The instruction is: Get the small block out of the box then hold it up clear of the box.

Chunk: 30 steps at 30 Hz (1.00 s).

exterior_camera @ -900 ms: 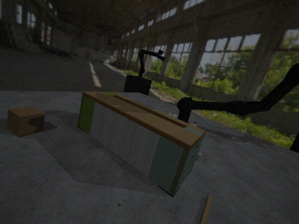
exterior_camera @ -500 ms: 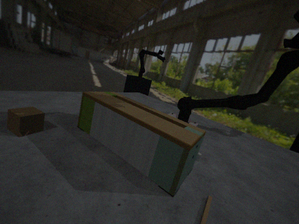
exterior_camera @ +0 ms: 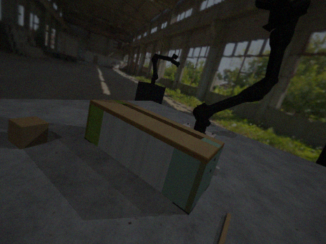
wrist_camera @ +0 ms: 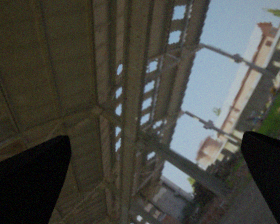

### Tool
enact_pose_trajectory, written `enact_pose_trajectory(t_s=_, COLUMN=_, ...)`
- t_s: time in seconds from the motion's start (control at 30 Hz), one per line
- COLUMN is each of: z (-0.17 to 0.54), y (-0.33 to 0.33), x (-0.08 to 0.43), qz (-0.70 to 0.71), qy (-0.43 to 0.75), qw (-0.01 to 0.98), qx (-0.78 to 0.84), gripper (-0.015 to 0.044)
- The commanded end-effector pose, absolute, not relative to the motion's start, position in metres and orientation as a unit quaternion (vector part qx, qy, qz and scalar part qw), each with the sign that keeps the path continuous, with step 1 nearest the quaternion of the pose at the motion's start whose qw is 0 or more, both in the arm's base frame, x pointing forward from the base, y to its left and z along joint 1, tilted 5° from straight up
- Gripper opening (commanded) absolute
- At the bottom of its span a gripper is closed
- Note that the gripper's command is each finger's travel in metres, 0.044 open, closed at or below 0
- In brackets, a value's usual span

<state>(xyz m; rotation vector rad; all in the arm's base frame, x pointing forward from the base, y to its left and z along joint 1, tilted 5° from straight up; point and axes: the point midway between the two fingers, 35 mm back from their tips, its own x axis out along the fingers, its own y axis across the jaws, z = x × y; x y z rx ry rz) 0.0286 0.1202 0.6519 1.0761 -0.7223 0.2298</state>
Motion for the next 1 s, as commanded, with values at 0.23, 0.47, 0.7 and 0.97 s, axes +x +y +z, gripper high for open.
enact_pose_trajectory(t_s=0.23, z=0.607, y=-0.033, x=0.118, qz=-0.080, qy=-0.211, qw=0.873, qx=0.432, gripper=0.0400)
enact_pose_trajectory(t_s=0.47, z=0.543, y=-0.080, x=0.193, qz=-0.153, qy=-0.047, qw=0.934, qx=0.319, gripper=0.0400)
enact_pose_trajectory(t_s=0.7, z=0.467, y=-0.092, x=0.257, qz=-0.162, qy=0.139, qw=0.965, qx=0.150, gripper=0.0400)
enact_pose_trajectory(t_s=0.97, z=0.366, y=-0.074, x=0.306, qz=-0.073, qy=0.368, qw=0.921, qx=-0.100, gripper=0.0400)
